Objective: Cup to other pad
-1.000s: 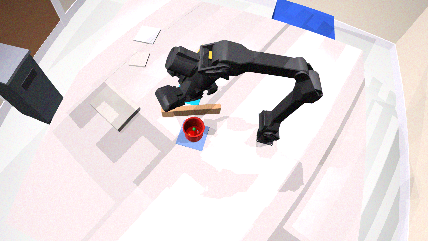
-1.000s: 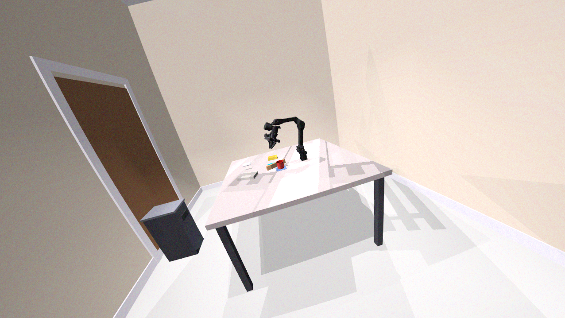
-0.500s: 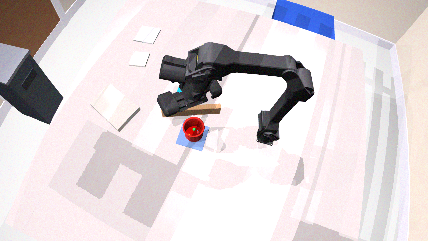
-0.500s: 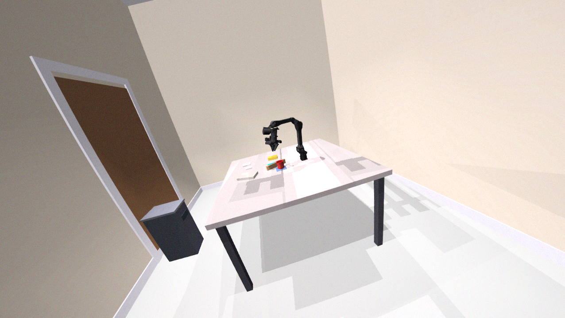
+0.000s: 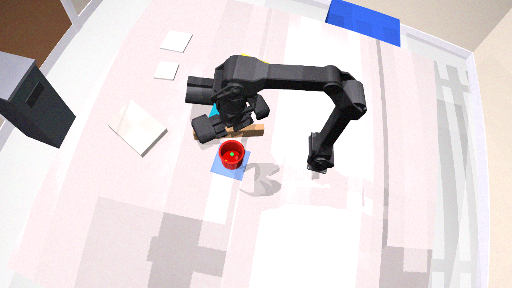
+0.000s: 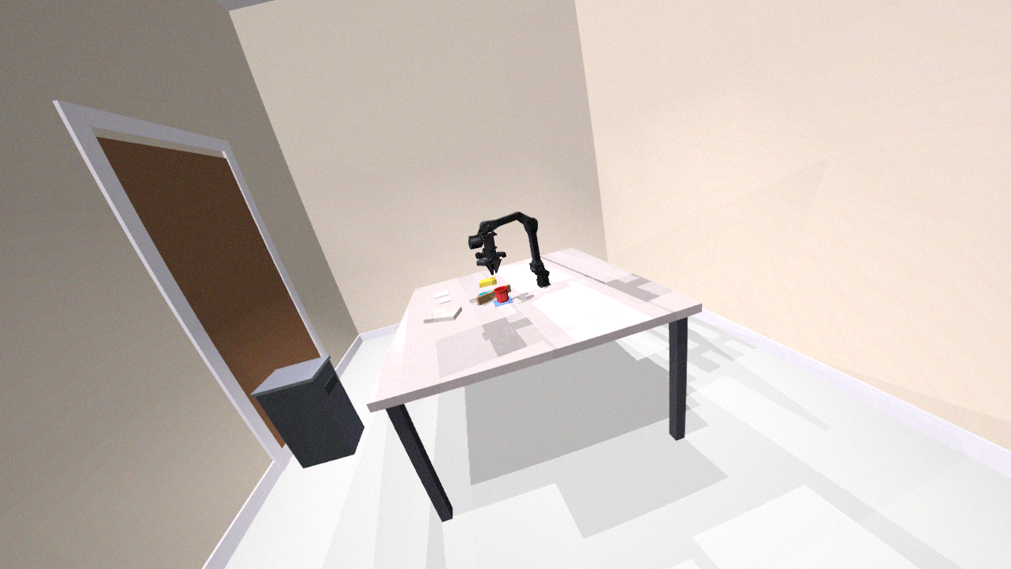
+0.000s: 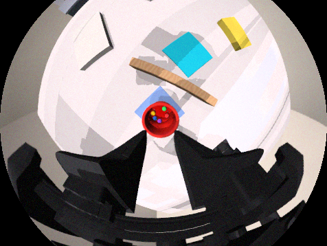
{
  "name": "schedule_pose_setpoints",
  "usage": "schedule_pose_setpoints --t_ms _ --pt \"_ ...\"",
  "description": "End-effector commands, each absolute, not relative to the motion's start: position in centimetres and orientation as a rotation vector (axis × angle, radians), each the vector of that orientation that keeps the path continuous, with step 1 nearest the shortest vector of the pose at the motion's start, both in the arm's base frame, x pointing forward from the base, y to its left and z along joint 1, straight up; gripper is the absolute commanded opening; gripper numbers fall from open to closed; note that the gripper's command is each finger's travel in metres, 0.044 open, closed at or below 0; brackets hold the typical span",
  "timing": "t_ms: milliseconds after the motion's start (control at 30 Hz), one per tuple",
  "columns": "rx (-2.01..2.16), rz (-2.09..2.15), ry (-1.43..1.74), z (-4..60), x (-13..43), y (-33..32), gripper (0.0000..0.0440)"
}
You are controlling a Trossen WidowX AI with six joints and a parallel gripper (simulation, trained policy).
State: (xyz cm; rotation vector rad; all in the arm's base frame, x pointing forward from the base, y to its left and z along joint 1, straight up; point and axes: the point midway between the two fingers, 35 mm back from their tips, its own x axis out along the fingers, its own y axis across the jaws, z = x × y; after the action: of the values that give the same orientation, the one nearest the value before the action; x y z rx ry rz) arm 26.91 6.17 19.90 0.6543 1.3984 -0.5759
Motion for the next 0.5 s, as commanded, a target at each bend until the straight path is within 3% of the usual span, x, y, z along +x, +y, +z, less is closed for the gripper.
schedule_pose_setpoints --t_ms 0,467 --pt "0.642 -0.616 1.425 19.0 26.6 5.9 0.0146" --pt "0.615 -0.729 1.484 15.7 25.7 5.5 0.0158"
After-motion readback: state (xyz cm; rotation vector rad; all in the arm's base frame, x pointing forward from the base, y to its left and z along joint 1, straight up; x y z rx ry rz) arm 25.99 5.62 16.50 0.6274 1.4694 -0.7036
